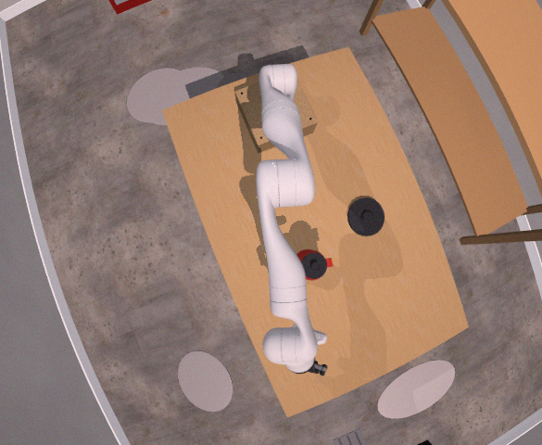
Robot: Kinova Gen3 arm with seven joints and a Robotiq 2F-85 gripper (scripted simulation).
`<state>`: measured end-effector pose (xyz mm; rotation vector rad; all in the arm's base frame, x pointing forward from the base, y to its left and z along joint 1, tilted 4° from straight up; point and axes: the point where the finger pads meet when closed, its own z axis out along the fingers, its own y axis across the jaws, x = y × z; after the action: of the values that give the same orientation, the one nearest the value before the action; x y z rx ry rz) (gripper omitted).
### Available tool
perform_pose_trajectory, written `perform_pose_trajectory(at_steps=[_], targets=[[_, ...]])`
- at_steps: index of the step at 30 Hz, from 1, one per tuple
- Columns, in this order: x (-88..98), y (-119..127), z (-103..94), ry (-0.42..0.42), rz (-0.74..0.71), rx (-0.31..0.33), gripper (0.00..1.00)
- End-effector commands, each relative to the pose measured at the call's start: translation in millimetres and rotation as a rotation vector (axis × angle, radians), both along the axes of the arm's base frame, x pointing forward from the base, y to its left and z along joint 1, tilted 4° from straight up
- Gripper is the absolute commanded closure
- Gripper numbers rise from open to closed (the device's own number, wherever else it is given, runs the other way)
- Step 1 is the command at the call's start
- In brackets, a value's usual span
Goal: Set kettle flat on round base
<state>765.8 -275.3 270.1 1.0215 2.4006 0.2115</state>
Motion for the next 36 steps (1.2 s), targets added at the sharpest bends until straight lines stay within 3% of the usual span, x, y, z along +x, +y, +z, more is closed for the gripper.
perform_pose_trajectory(at_steps=[1, 20, 36], targets=[[-3.2, 8.9, 2.5, 0.008, -0.010, 0.007, 0.20], [-34.8, 31.7, -13.6, 0.094, -0.146, 0.074, 0.20], [-74.1, 51.5, -27.4, 0.179, -0.311, 0.134, 0.20]])
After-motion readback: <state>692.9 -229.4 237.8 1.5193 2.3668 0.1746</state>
